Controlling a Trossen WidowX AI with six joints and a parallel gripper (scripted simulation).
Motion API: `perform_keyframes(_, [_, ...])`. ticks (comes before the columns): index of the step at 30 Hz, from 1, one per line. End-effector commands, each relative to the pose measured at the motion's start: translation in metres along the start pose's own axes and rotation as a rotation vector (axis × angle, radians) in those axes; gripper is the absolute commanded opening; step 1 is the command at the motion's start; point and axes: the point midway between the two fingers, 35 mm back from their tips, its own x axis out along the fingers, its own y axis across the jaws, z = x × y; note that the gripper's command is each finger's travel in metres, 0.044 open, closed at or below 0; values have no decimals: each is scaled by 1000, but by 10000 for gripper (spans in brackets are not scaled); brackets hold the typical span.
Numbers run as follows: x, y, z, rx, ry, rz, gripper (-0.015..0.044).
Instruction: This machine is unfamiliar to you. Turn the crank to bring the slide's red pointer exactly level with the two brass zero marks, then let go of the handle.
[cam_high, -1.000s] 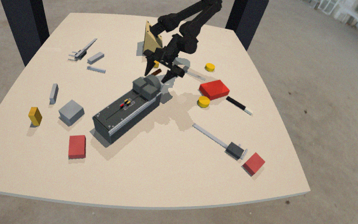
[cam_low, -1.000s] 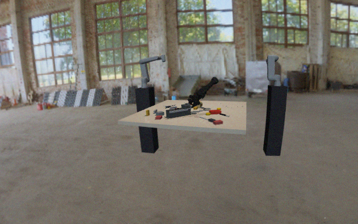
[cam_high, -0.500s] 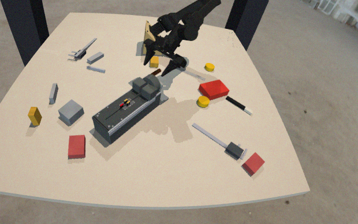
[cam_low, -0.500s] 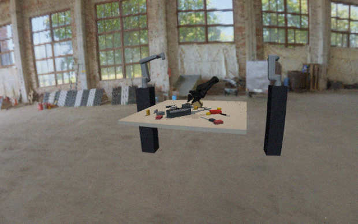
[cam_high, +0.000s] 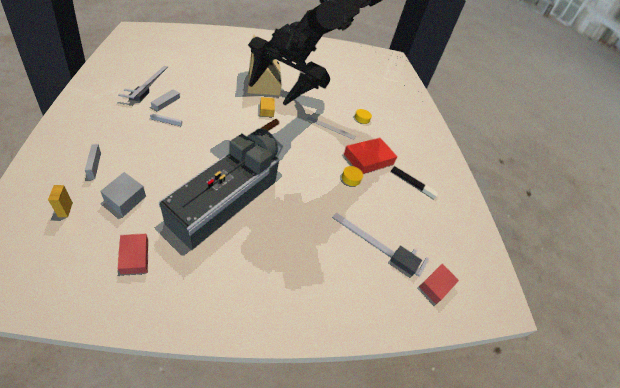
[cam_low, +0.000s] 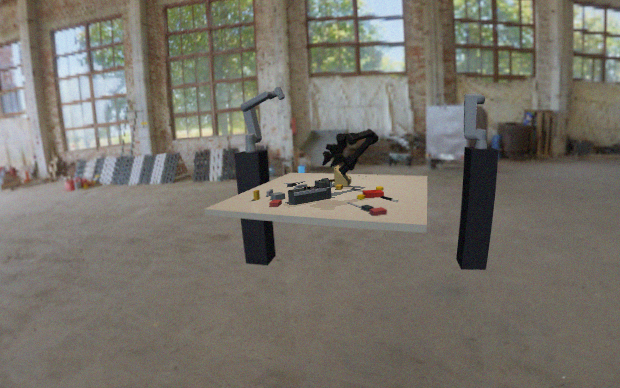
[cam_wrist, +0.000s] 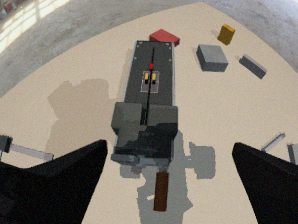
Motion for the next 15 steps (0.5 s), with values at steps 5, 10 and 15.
perform_keyframes(5, [23,-1,27,-112,57,71,440])
perform_keyframes(10, [40,-4,46,-191,81,131,440])
perform_keyframes(15, [57,-11,64,-270,95,195,440])
